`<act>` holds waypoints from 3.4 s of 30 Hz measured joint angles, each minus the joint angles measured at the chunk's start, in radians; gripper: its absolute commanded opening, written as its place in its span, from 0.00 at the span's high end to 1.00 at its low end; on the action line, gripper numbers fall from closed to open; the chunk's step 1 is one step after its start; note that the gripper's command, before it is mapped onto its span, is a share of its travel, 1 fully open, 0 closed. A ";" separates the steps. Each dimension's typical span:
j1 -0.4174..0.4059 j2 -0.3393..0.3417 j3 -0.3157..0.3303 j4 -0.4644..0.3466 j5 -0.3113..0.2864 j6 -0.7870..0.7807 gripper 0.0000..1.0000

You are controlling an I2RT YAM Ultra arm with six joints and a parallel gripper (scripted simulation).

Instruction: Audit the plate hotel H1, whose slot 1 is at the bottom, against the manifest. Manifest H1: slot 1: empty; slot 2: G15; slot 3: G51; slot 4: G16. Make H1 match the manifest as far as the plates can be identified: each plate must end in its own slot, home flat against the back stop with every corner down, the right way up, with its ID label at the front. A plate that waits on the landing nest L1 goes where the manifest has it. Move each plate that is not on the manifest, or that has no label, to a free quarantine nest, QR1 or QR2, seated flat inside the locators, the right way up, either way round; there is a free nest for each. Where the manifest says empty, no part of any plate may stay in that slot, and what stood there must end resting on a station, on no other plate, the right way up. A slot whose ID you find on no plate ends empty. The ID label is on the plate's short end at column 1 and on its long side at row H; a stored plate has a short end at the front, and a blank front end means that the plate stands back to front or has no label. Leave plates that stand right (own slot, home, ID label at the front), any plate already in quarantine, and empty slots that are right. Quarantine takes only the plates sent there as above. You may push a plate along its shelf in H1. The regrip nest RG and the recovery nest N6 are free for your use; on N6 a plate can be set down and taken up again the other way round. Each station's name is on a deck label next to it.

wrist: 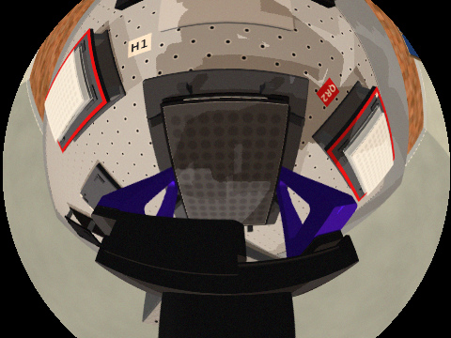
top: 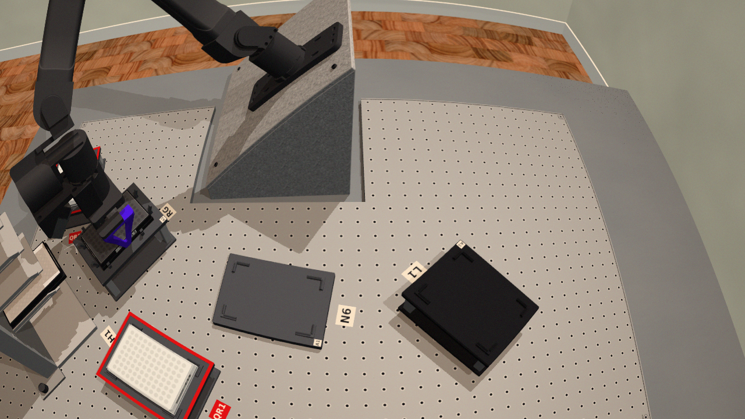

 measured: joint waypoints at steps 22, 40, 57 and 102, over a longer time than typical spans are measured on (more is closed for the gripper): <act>0.032 -0.032 0.024 -0.070 0.016 0.031 0.14; 0.066 -0.058 0.049 -0.142 0.032 0.066 0.14; 0.099 -0.080 0.077 -0.212 0.047 0.102 0.14; 0.279 -0.120 0.266 -0.560 0.113 0.304 0.14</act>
